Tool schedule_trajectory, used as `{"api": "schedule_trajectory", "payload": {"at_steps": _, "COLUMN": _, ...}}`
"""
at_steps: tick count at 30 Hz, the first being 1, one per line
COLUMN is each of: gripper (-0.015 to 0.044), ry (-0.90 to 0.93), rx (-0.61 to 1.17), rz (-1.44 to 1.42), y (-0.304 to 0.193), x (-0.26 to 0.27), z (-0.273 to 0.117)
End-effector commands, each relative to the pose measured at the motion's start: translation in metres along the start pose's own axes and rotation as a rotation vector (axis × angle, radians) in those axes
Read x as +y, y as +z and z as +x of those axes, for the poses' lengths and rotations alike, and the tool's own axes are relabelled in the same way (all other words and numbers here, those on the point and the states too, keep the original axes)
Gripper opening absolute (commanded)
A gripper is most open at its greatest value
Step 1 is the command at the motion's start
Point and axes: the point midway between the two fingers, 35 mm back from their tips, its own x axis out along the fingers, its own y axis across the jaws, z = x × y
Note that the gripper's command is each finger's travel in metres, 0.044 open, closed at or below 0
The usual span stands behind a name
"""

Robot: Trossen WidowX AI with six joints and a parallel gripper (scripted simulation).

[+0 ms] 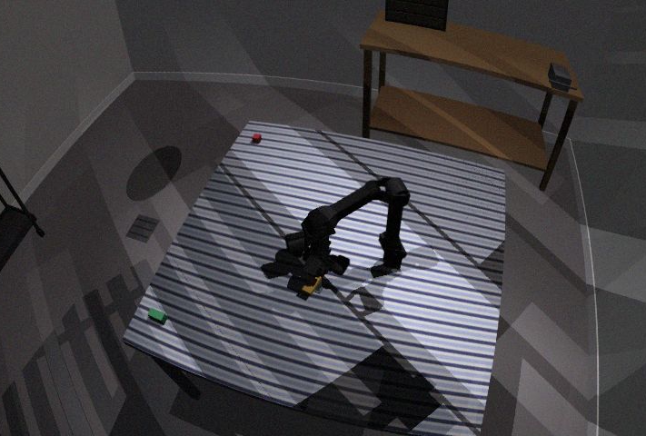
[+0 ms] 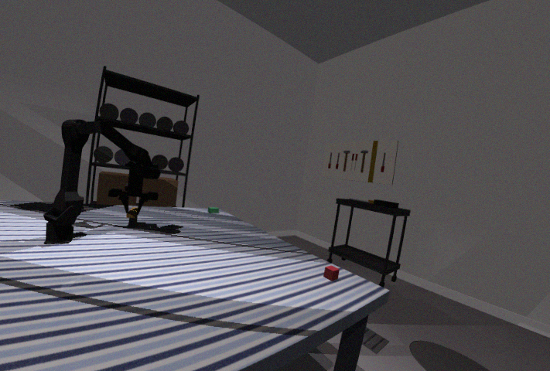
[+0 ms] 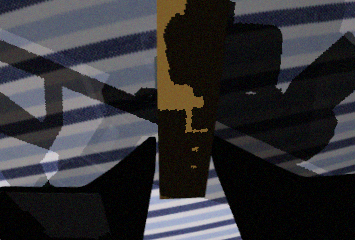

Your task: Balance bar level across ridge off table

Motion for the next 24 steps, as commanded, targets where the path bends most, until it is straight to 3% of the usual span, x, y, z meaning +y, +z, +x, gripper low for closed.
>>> {"api": "schedule_trajectory", "payload": {"at_steps": 1, "gripper": 0.0185, "ry": 0.000, "rx": 0.000, "rz": 0.000, "y": 0.000, "x": 0.000, "z": 0.000}}
{"api": "schedule_trajectory", "payload": {"at_steps": 7, "gripper": 0.0185, "ry": 0.000, "rx": 0.000, "rz": 0.000, "y": 0.000, "x": 0.000, "z": 0.000}}
{"api": "schedule_trajectory", "payload": {"at_steps": 17, "gripper": 0.0440, "ry": 0.000, "rx": 0.000, "rz": 0.000, "y": 0.000, "x": 0.000, "z": 0.000}}
{"api": "schedule_trajectory", "payload": {"at_steps": 21, "gripper": 0.0440, "ry": 0.000, "rx": 0.000, "rz": 0.000, "y": 0.001, "x": -0.001, "z": -0.008}}
{"api": "schedule_trajectory", "payload": {"at_steps": 24, "gripper": 0.0440, "ry": 0.000, "rx": 0.000, "rz": 0.000, "y": 0.004, "x": -0.004, "z": -0.044}}
